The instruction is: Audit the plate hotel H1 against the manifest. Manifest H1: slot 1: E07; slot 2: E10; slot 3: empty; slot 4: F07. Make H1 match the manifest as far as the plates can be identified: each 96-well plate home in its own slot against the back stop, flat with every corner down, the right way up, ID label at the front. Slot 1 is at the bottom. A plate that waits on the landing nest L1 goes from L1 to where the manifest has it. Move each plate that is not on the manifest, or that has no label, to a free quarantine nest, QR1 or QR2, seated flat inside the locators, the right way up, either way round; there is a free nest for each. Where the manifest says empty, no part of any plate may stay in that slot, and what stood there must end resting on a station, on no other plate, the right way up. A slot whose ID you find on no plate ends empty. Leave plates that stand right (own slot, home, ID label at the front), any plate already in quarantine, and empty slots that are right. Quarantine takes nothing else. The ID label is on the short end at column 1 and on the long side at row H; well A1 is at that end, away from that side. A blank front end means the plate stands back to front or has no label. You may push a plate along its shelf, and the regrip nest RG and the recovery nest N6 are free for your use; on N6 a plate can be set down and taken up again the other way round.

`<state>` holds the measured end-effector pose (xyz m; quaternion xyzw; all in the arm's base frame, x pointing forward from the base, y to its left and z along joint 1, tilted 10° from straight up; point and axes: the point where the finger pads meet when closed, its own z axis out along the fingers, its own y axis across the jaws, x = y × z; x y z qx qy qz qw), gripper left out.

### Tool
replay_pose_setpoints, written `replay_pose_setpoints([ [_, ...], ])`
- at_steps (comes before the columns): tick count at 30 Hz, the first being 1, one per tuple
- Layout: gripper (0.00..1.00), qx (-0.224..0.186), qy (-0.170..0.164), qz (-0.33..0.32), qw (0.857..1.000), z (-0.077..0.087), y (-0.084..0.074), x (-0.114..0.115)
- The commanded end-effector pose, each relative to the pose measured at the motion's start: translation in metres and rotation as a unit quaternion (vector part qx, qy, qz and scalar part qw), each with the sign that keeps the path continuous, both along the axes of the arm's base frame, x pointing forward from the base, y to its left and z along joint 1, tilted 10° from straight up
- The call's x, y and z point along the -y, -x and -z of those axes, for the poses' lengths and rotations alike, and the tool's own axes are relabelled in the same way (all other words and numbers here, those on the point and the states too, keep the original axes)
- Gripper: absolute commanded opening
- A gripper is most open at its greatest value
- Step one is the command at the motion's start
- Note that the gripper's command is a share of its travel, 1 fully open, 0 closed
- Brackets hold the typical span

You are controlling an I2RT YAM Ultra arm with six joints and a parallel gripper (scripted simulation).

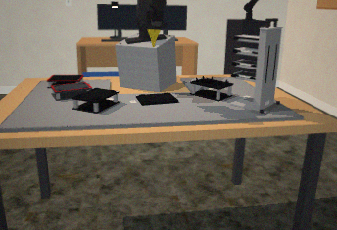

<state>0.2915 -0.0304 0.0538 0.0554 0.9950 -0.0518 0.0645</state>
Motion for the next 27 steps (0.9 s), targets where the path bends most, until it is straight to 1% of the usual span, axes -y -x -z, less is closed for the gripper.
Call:
replay_pose_setpoints([
  [1, 0.00, 0.006, 0.002, 0.006, 1.000, -0.006, -0.009, -0.011],
  [3, 0.00, 0.006, 0.002, 0.006, 1.000, -0.006, -0.011, -0.018],
  [5, 0.00, 0.006, 0.002, 0.006, 1.000, -0.006, -0.011, -0.018],
  [6, 0.00, 0.024, 0.001, 0.006, 1.000, -0.016, -0.014, -0.021],
  [8, 0.00, 0.012, 0.001, 0.006, 1.000, -0.005, -0.016, -0.028],
  [14, 0.00, 0.011, 0.001, 0.006, 1.000, -0.006, -0.019, -0.047],
  [16, 0.00, 0.007, 0.001, 0.006, 1.000, -0.003, -0.020, -0.054],
  [17, 0.00, 0.043, -0.004, 0.000, 0.999, -0.014, -0.028, -0.058],
  [18, 0.00, 0.027, -0.002, -0.006, 1.000, -0.002, -0.015, -0.060],
  [20, 0.00, 0.039, -0.003, -0.018, 0.999, -0.001, -0.015, -0.066],
  [22, 0.00, 0.039, -0.003, -0.018, 0.999, -0.001, -0.015, -0.066],
  [27, 0.00, 0.067, -0.007, -0.050, 0.996, 0.000, -0.016, -0.083],
])
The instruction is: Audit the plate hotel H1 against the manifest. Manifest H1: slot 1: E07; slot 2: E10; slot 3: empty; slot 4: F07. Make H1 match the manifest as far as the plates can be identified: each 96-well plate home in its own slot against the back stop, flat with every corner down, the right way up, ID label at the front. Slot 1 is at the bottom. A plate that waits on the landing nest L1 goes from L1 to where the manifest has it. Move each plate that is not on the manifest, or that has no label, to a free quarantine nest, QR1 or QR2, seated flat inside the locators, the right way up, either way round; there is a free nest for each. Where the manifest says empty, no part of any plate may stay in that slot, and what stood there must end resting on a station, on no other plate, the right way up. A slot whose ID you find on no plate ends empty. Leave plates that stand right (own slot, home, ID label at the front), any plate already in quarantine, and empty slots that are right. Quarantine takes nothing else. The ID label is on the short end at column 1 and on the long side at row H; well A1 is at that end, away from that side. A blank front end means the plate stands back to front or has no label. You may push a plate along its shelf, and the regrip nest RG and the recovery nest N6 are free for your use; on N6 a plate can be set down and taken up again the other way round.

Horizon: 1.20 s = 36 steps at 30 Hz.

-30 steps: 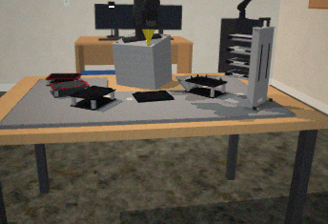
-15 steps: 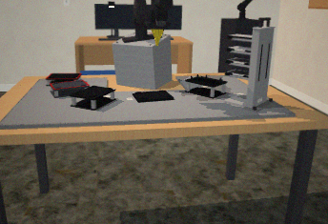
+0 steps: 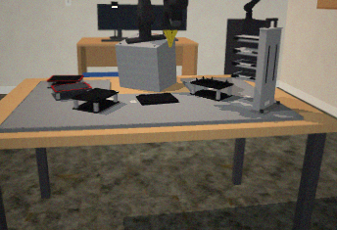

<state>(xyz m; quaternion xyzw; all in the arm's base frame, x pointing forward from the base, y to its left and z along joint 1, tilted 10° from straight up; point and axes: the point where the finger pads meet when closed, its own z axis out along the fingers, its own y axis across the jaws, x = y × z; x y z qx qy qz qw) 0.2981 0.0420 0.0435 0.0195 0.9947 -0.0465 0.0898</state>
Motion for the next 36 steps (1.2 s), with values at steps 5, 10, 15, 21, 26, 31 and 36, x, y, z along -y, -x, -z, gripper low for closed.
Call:
replay_pose_setpoints([
  [5, 0.00, 0.071, -0.010, -0.047, 0.996, -0.008, -0.011, -0.027],
  [10, 0.00, 0.100, -0.014, -0.077, 0.992, -0.007, -0.012, -0.043],
  [15, 0.00, 0.117, -0.017, -0.094, 0.989, -0.006, -0.012, -0.053],
  [21, 0.00, 0.150, -0.023, -0.126, 0.980, -0.004, -0.013, -0.062],
  [26, 0.00, 0.177, -0.029, -0.154, 0.972, -0.004, -0.013, -0.062],
  [31, 0.00, 0.194, -0.030, -0.169, 0.966, -0.004, -0.014, -0.060],
  [36, 0.00, 0.221, -0.033, -0.199, 0.954, -0.004, -0.014, -0.060],
])
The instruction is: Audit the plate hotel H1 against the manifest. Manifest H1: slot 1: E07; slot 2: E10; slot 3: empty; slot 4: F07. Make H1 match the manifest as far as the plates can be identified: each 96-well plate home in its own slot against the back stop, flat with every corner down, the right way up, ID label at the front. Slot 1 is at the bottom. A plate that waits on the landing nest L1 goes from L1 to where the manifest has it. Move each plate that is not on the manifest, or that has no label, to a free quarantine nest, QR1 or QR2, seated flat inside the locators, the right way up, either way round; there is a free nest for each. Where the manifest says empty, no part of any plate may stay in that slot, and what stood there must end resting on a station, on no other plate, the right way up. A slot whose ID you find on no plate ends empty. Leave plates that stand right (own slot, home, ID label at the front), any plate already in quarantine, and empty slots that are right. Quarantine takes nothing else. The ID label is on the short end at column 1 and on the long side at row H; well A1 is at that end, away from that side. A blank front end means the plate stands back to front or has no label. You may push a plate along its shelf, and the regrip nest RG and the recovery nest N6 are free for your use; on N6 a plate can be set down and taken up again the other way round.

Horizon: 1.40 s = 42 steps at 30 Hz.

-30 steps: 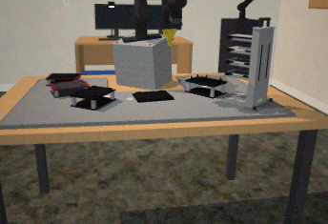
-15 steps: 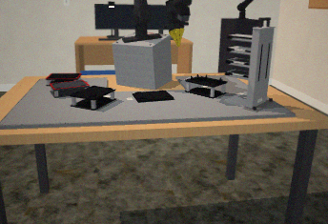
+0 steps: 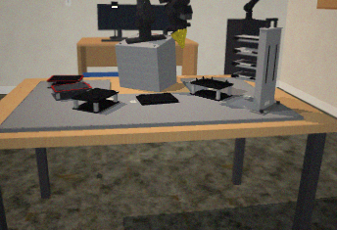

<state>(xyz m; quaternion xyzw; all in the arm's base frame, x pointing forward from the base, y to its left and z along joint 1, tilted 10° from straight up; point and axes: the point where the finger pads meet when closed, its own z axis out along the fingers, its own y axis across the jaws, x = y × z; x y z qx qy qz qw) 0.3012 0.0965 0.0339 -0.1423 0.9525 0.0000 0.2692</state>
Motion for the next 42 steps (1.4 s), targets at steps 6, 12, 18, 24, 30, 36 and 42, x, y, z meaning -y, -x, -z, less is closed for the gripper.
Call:
replay_pose_setpoints([
  [6, 0.00, 0.081, -0.013, -0.064, 0.995, -0.014, -0.011, -0.005],
  [12, 0.00, 0.103, -0.016, -0.088, 0.991, -0.014, -0.011, -0.005],
  [18, 0.00, 0.138, -0.019, -0.124, 0.983, -0.014, -0.010, -0.005],
  [24, 0.00, 0.168, -0.021, -0.151, 0.974, -0.018, -0.013, -0.006],
  [30, 0.00, 0.166, -0.023, -0.152, 0.974, -0.018, -0.017, -0.023],
  [36, 0.00, 0.166, -0.024, -0.152, 0.974, -0.015, -0.013, -0.043],
  [42, 0.00, 0.166, -0.025, -0.152, 0.974, -0.012, -0.009, -0.063],
])
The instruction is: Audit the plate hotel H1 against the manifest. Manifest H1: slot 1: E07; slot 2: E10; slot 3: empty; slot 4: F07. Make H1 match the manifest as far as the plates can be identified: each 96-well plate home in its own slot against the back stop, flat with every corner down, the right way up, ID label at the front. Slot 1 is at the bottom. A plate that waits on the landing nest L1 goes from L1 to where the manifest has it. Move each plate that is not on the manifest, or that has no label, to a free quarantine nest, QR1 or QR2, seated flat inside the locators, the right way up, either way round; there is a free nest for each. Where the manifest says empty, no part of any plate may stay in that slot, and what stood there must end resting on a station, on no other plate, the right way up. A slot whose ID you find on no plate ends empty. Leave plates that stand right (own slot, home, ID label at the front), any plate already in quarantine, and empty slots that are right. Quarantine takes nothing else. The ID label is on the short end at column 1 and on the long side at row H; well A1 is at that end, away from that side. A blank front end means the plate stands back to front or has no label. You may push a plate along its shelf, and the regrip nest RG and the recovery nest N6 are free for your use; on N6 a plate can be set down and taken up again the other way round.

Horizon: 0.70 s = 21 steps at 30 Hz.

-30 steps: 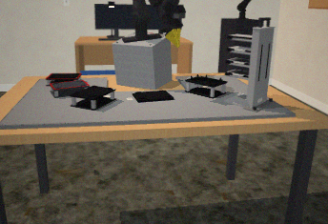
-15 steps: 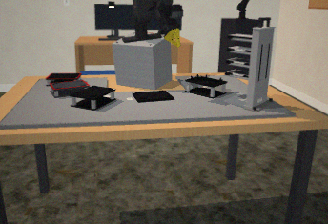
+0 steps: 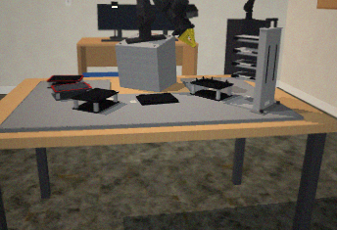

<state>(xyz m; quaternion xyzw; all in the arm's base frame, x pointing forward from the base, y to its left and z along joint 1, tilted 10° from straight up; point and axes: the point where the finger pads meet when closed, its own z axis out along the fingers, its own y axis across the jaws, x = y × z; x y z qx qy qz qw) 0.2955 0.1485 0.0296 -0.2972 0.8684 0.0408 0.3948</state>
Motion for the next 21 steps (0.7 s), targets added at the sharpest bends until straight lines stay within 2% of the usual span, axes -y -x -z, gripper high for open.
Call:
replay_pose_setpoints([
  [1, 0.00, 0.027, -0.018, 0.017, 0.999, -0.017, -0.014, -0.011],
  [2, 0.00, 0.027, -0.018, 0.017, 0.999, -0.017, -0.014, -0.011],
  [3, 0.00, 0.038, -0.025, 0.017, 0.999, -0.025, -0.015, -0.016],
  [4, 0.00, 0.027, -0.018, 0.017, 0.999, -0.016, -0.013, -0.018],
  [17, 0.00, 0.026, -0.020, 0.017, 0.999, -0.009, 0.004, -0.060],
  [19, 0.00, 0.026, -0.020, 0.017, 0.999, -0.009, 0.004, -0.060],
  [20, 0.00, 0.035, -0.030, 0.017, 0.999, -0.017, 0.004, -0.064],
  [21, 0.00, 0.025, -0.021, 0.017, 0.999, -0.008, 0.007, -0.066],
])
